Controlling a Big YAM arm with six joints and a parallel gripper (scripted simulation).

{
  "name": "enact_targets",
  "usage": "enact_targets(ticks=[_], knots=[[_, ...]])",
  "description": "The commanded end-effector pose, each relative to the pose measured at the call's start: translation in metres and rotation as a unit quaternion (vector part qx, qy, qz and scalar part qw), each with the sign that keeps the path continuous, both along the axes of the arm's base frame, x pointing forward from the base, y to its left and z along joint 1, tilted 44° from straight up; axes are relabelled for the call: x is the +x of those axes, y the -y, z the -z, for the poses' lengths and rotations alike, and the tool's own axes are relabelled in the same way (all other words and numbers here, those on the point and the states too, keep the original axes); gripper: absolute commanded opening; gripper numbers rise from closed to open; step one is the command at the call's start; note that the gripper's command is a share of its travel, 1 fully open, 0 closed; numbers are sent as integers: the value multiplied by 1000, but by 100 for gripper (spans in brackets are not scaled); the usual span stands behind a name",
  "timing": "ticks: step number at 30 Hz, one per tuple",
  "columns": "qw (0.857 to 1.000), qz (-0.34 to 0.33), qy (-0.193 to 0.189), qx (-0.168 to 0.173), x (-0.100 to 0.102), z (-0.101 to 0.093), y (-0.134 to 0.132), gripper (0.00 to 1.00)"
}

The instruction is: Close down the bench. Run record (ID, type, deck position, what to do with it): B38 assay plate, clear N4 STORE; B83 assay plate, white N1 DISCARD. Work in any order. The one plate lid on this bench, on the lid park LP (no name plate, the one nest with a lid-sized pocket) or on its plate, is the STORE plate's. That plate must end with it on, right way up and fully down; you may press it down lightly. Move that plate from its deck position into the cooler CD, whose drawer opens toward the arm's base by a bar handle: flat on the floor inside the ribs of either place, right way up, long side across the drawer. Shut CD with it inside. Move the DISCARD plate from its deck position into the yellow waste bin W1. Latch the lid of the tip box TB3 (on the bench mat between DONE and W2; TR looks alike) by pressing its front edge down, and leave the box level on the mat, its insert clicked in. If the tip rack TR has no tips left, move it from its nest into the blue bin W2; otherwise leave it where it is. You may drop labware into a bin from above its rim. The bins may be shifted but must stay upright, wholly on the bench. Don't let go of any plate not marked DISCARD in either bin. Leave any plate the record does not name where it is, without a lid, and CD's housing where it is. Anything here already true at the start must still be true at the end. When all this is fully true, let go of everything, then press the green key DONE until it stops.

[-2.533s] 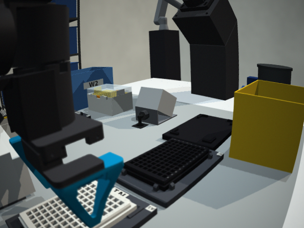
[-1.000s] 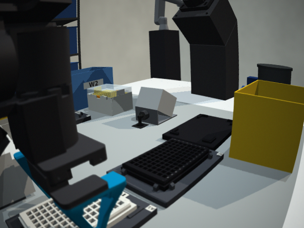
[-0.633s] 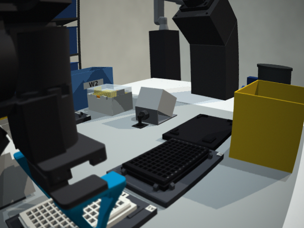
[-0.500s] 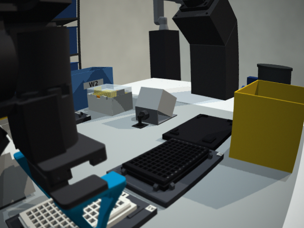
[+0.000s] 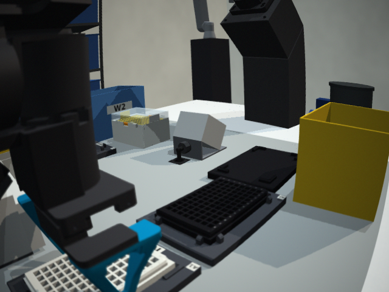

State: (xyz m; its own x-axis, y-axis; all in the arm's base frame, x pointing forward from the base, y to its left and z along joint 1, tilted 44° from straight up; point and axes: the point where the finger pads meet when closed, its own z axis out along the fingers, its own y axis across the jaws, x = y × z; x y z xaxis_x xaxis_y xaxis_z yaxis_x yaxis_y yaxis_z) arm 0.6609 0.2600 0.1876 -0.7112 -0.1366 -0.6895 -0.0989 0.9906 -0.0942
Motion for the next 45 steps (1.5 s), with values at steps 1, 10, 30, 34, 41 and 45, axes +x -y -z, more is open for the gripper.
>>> enact_targets(ticks=[1,10,30,34,41,45], knots=[[1000,-4,8,2,10,-6,-4,100],[1000,-4,8,2,10,-6,-4,0],[1000,-4,8,2,10,-6,-4,0],[1000,-4,8,2,10,-6,-4,0],[1000,-4,8,2,10,-6,-4,0],[1000,-4,8,2,10,-6,-4,0]])
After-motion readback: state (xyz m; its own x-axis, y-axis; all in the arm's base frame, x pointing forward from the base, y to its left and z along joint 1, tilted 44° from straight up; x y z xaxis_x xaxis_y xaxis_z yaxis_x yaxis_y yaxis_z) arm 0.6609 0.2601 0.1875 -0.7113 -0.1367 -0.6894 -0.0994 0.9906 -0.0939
